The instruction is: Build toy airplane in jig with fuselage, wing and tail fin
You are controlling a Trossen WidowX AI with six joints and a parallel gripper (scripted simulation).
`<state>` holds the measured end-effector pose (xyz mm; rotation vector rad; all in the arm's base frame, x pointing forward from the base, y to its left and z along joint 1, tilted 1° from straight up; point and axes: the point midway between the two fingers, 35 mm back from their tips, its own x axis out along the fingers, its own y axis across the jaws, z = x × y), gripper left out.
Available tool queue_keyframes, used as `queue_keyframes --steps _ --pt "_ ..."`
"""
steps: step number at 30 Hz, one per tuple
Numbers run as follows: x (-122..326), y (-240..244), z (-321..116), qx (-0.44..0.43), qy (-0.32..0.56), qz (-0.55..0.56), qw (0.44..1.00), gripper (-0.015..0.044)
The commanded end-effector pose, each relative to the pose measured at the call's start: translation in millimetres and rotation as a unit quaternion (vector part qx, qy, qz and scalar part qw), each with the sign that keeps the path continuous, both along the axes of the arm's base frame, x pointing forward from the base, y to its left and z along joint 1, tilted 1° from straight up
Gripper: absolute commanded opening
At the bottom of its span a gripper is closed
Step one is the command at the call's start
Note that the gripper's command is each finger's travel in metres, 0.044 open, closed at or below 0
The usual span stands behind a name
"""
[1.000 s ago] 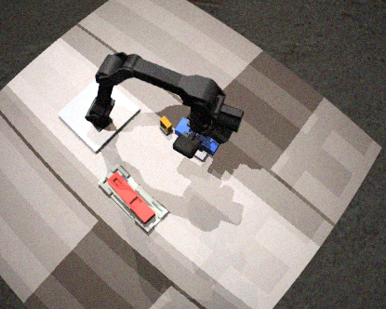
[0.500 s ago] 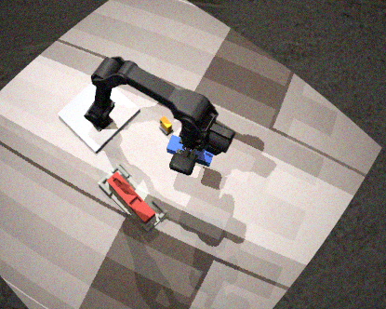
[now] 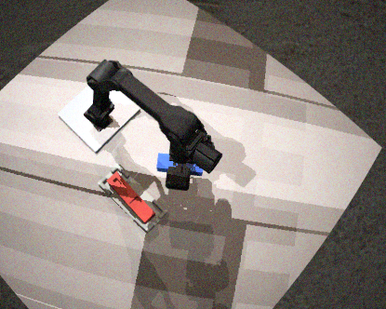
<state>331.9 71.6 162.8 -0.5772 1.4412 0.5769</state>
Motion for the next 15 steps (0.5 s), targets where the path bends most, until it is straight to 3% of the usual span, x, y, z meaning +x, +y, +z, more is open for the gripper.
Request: queue_keyframes --steps 1,15 --pt "1 -14 -3 -0.001 0.000 0.039 0.999 0.0000" --pt "2 -59 -12 -0.009 -0.001 0.154 0.988 0.0000"
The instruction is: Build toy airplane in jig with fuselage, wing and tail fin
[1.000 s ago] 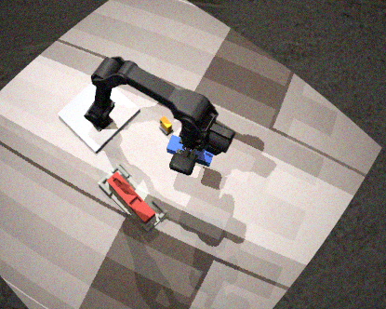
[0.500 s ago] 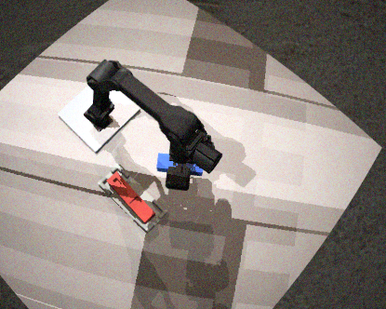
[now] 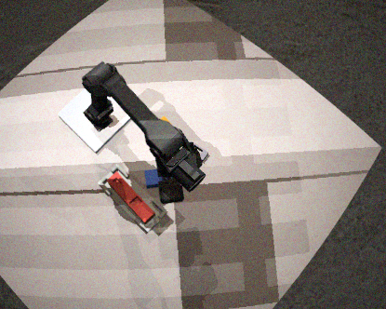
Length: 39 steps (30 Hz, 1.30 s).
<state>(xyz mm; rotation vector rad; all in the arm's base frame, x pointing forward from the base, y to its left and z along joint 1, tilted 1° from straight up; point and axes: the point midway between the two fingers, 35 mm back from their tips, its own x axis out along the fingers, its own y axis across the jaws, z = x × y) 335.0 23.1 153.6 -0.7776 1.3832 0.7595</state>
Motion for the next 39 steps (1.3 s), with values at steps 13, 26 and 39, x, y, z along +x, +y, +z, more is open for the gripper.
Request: queue_keyframes --steps 13,26,39 --pt "-6 -52 -11 -0.006 0.000 0.137 0.991 0.0000" --pt "-16 -92 -19 -0.013 0.000 0.244 0.970 0.0000" --pt "-24 -114 -23 -0.016 0.001 0.304 0.953 0.0105"
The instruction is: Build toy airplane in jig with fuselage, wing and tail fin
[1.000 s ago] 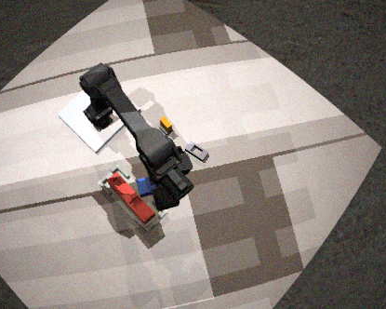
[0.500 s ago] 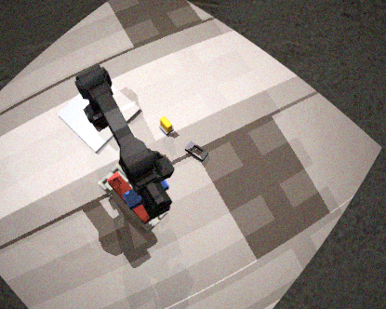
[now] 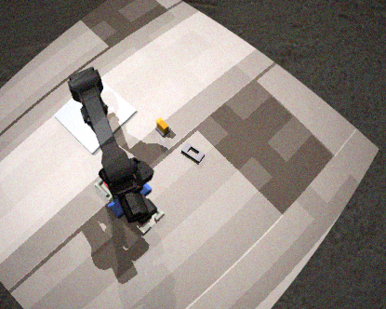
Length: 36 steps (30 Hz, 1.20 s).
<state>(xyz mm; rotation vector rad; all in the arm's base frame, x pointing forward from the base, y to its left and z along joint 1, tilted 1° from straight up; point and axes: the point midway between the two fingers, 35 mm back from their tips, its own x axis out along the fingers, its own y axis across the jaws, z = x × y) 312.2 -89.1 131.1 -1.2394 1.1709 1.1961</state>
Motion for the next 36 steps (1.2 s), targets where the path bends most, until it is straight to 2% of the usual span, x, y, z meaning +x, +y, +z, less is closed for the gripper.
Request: queue_keyframes --steps 1,4,20,36 --pt "-1 -1 -1 0.001 0.000 0.010 1.000 0.0131" --pt "-1 -1 -1 0.001 0.000 0.010 1.000 0.0195" --pt "-1 -1 -1 0.001 0.000 0.010 1.000 0.0195" --pt "0 -1 -26 0.001 0.000 0.010 1.000 0.0195"
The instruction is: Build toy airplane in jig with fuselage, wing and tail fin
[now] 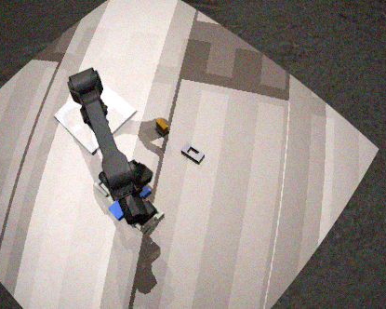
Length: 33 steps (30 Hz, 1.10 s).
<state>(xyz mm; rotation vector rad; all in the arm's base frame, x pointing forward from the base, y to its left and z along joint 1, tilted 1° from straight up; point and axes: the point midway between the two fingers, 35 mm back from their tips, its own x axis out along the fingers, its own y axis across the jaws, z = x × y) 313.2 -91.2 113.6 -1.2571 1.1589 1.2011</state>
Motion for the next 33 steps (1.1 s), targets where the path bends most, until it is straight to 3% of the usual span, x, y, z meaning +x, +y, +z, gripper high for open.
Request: queue_keyframes --steps 1,20,25,30,33 --pt "-1 1 -10 0.002 0.004 0.002 1.000 0.0195" --pt "0 1 -23 0.002 0.004 0.002 1.000 0.0195" --pt "0 1 -22 0.001 0.003 0.001 1.000 0.0161" --pt "0 1 -22 0.001 0.003 0.001 1.000 0.0030" --pt "0 1 -22 0.001 0.003 0.001 1.000 0.0109"
